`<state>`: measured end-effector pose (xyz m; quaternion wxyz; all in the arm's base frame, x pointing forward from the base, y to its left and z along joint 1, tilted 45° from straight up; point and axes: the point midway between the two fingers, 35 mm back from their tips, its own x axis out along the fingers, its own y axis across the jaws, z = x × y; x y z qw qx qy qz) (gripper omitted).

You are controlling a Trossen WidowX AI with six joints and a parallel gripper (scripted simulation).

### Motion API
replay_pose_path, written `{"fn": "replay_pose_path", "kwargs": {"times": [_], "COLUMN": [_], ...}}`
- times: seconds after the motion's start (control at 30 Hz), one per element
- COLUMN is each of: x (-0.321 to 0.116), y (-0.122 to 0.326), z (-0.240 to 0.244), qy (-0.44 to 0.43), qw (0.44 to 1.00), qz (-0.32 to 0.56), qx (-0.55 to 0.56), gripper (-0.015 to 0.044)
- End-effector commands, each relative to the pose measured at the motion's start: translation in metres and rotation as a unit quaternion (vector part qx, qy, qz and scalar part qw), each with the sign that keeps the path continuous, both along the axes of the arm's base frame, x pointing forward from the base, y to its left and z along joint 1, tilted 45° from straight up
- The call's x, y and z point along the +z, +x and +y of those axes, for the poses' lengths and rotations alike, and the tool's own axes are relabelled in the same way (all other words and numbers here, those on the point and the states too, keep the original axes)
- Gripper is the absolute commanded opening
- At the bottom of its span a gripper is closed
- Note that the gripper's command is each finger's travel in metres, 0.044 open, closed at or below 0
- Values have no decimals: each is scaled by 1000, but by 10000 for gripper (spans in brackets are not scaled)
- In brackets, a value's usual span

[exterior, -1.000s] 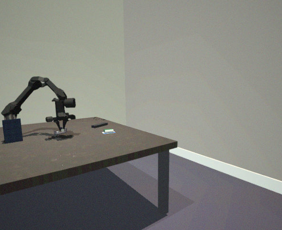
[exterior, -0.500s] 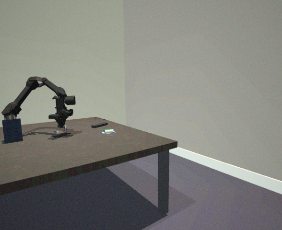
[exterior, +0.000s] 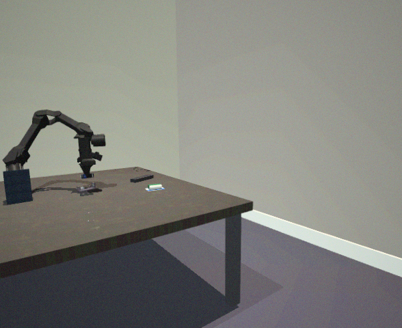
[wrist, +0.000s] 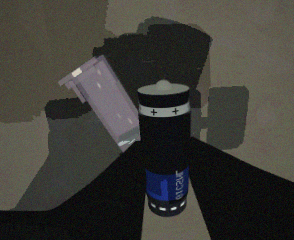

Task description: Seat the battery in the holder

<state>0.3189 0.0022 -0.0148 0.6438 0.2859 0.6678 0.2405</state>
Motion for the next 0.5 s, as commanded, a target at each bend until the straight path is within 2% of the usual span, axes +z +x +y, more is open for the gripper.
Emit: {"fn": "replay_pose_path", "kwargs": {"times": [0.0,0.13,0.47], "x": [16,27,25], "y": [0,-1,0], "z": [12,20,21], "qy": [3,3,1], "qw": [992,975,974], "qz": [-91,-156,-160], "qx": [92,160,159], "gripper": [69,69,69]}}
